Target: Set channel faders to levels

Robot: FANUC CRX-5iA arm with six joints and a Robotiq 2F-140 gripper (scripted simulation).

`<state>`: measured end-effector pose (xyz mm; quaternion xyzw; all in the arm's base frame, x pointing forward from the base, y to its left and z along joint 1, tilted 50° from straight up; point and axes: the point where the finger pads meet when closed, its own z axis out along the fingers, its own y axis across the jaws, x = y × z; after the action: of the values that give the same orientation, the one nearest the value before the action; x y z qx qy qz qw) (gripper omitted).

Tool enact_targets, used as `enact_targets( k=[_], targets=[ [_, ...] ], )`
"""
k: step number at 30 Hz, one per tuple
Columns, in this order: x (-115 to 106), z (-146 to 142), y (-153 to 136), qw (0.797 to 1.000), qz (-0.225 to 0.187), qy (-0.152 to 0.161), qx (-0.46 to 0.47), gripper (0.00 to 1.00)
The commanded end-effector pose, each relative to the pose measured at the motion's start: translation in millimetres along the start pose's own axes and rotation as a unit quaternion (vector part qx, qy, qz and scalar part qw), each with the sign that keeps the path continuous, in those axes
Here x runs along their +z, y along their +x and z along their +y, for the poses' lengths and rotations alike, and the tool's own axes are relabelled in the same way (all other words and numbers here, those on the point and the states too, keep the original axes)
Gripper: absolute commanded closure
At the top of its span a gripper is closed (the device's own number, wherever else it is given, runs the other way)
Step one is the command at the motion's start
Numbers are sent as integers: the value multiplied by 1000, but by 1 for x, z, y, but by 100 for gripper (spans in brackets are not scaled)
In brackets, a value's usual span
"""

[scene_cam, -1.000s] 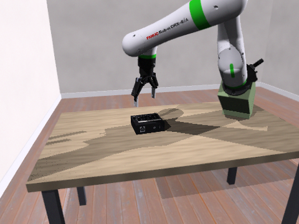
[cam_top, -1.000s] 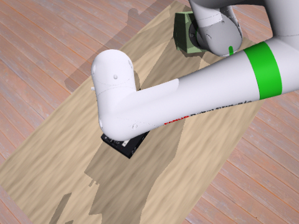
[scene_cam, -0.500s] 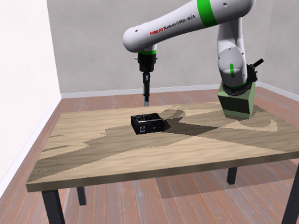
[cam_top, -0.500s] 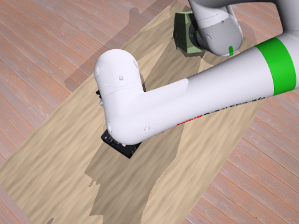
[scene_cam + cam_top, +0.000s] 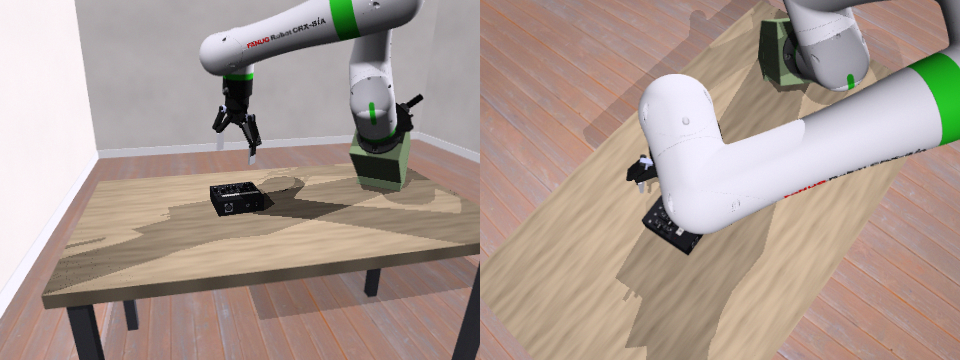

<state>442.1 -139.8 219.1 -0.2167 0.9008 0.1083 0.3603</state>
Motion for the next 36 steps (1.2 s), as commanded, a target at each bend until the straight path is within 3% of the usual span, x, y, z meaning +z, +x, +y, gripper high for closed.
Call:
enact_targets(
  k=[1,6,11,13,14,15,23,28,30,36],
  targets=[
    [-4,2,-2,990,-22,-15,-137,0],
    [-6,3,-3,965,-32,-21,-260,0],
    [-6,3,-3,925,-50,-32,-374,0],
    [-6,3,-3,925,-50,-32,-374,0],
    [-6,3,-3,898,-66,-42,-433,0],
    [-6,3,-3,891,-71,-45,-446,0],
    [-5,3,-3,894,-70,-46,-441,0],
    [-2,-1,-1,917,-65,-47,-391,0],
    [-2,-1,-1,917,-65,-47,-391,0],
    [6,-12,4,970,-49,-47,-234,0]
  ],
)
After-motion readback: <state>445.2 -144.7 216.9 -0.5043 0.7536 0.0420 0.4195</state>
